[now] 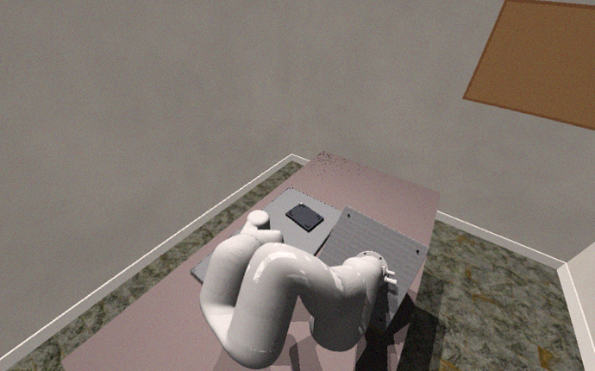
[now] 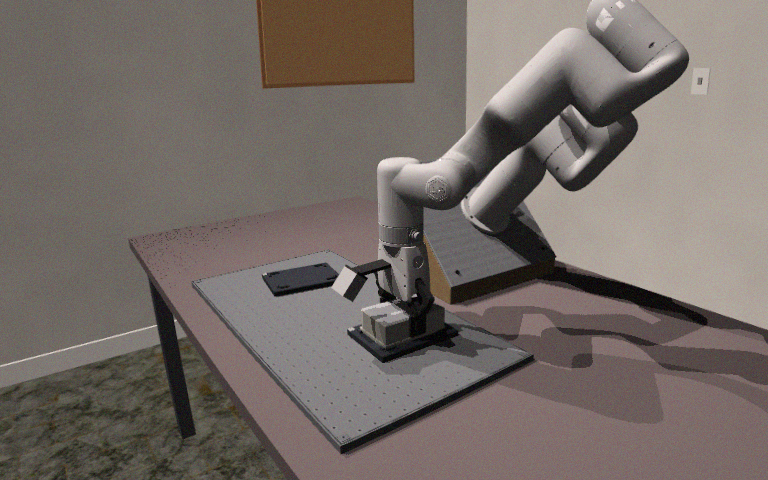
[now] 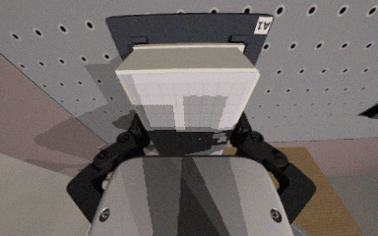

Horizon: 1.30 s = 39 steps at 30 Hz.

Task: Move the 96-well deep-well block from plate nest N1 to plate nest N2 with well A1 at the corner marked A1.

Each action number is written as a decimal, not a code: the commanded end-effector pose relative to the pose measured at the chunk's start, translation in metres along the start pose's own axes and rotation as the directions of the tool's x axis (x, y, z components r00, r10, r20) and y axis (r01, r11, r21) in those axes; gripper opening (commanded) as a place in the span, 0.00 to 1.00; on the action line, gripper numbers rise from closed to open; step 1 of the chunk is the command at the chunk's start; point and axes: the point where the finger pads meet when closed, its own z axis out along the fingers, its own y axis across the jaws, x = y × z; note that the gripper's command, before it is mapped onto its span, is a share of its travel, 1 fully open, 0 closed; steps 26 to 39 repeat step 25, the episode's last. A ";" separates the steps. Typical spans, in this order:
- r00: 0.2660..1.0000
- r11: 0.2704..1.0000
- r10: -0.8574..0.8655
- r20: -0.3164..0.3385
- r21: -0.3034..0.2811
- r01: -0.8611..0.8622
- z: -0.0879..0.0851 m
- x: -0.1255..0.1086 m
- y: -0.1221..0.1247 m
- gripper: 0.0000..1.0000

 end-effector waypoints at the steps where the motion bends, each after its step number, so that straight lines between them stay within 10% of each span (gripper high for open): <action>1: 1.000 1.000 -0.001 -0.002 0.000 0.001 -0.001 0.001 0.000 1.00; 39: 1.000 1.000 -0.001 -0.002 0.000 0.001 -0.014 0.001 0.000 1.00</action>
